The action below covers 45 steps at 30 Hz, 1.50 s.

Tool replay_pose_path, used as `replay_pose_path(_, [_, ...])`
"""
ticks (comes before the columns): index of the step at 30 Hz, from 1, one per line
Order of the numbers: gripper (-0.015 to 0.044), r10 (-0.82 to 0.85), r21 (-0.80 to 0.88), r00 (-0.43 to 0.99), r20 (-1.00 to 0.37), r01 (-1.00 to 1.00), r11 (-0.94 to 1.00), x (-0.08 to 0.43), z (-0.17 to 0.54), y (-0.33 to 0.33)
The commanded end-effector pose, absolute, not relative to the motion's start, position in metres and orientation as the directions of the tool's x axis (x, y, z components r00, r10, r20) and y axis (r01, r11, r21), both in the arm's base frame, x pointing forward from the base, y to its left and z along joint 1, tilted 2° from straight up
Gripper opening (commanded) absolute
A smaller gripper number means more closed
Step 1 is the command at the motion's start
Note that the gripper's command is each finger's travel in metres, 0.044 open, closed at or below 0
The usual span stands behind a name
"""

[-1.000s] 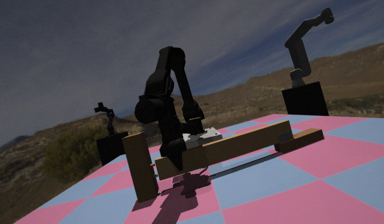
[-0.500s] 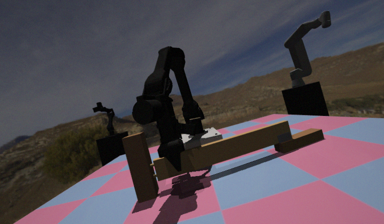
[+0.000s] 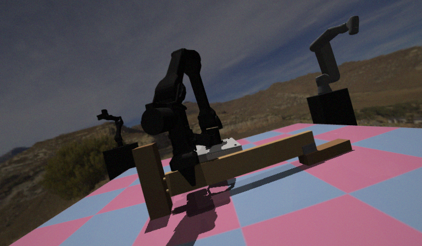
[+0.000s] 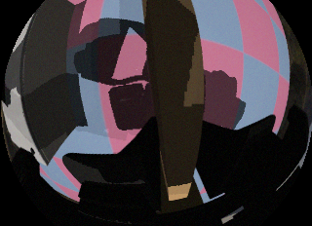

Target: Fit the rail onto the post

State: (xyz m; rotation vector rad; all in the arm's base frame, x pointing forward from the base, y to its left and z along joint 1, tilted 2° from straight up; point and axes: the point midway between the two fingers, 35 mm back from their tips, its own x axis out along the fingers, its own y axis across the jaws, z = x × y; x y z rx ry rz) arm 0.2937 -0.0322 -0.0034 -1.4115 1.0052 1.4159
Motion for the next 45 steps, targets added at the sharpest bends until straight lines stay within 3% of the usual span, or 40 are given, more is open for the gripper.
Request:
replay_pose_path(1, [0.0, 0.035, -0.04, 0.03, -0.999, -0.955, -0.295, 0.2957, -0.0021, -0.0344])
replay_pose_path(33, [0.0, 0.035, -0.04, 0.031, -0.999, -0.955, -0.295, 0.2984, -0.002, -0.0428])
replay_pose_path(45, [0.0315, 0.042, -0.034, 0.022, -0.999, -0.955, -0.294, 0.296, -0.0036, -0.0389])
